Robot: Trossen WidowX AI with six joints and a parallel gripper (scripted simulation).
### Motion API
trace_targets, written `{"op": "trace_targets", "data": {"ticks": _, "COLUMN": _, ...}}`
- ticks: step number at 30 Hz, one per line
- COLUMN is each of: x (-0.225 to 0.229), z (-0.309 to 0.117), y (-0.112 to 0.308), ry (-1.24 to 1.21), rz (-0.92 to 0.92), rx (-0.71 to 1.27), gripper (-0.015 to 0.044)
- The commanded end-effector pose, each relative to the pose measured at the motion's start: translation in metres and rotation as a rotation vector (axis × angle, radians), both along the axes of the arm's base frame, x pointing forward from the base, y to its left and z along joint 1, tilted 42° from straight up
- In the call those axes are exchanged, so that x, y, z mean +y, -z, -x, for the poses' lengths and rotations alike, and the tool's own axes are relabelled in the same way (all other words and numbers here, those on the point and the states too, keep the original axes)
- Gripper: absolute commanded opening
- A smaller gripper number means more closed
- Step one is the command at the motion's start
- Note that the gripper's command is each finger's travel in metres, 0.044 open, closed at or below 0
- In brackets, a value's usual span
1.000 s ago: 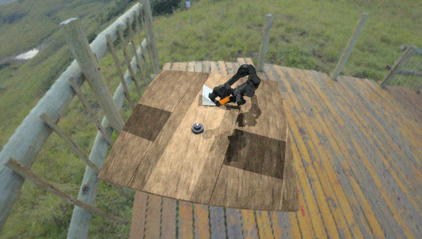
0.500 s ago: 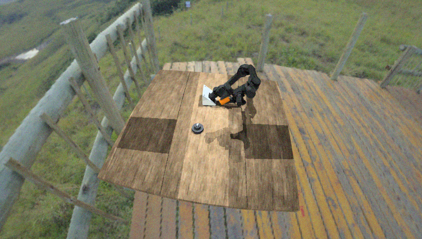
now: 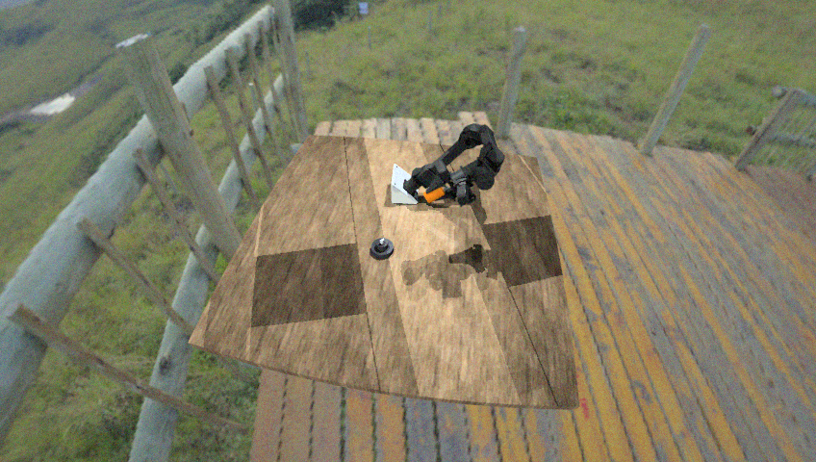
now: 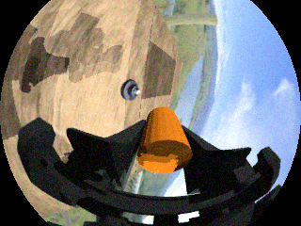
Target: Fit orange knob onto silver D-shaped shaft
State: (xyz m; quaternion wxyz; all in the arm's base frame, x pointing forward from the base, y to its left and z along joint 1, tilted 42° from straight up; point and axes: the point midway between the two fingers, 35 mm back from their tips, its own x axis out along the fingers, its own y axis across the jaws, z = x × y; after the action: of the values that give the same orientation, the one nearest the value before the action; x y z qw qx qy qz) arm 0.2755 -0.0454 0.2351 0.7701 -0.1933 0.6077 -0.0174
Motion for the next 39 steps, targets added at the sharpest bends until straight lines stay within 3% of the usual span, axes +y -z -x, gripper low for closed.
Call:
{"op": "trace_targets", "data": {"ticks": 1, "x": -0.001, "z": 0.0, "y": -0.001, "ry": 0.001, "rz": 0.002, "rx": -0.001, "gripper": 0.0}}
{"op": "trace_targets", "data": {"ticks": 12, "x": 0.003, "z": 0.0, "y": 0.007, "ry": -0.003, "rz": -0.046, "rx": 0.009, "gripper": 0.0}}
{"op": "trace_targets", "data": {"ticks": 39, "x": 0.026, "z": -0.003, "y": 0.062, "ry": -0.135, "rz": -0.7, "rx": 0.201, "gripper": 0.0}}
